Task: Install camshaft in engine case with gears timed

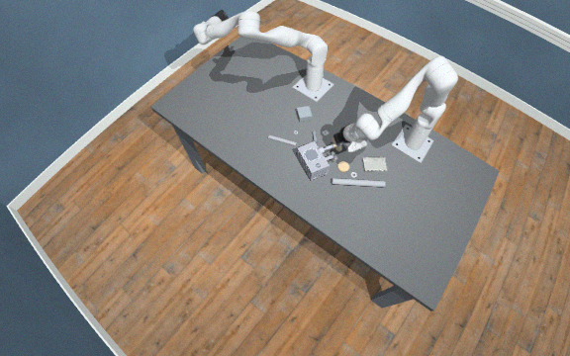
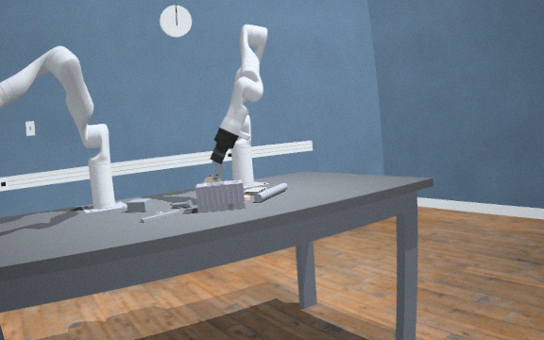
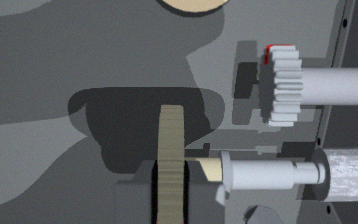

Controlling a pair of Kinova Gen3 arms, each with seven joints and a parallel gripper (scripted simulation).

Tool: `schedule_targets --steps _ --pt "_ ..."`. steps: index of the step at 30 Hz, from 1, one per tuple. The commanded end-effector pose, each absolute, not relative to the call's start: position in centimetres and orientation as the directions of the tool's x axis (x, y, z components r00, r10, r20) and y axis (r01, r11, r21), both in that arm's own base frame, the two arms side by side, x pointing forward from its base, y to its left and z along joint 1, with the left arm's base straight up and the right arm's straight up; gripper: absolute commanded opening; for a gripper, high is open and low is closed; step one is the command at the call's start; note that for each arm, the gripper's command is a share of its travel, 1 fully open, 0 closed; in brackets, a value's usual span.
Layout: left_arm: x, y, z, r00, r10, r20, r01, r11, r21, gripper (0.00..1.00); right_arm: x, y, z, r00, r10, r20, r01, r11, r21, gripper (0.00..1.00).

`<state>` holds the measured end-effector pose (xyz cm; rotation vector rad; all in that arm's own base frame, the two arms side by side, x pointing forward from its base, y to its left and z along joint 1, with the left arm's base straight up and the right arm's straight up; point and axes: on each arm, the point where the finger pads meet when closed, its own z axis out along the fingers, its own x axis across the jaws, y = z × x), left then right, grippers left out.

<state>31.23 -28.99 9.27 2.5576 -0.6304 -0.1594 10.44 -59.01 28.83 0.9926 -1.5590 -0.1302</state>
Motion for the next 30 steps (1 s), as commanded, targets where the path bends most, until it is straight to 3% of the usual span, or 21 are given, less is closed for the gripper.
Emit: schedule_targets --steps 1,30 --pt "31.33 -28.88 9.31 0.888 -0.459 0.0 -0.4 -0.773 0.492 0.29 10.43 -59.03 28.95 0.088 -0.642 0.761 -0.509 0.628 0.588 1.0" --pt "31.41 -29.01 9.26 0.891 -0.454 -0.001 -0.394 -0.776 0.493 0.29 10.43 -59.03 28.95 0.088 -0.642 0.761 -0.509 0.628 0.588 1.0"
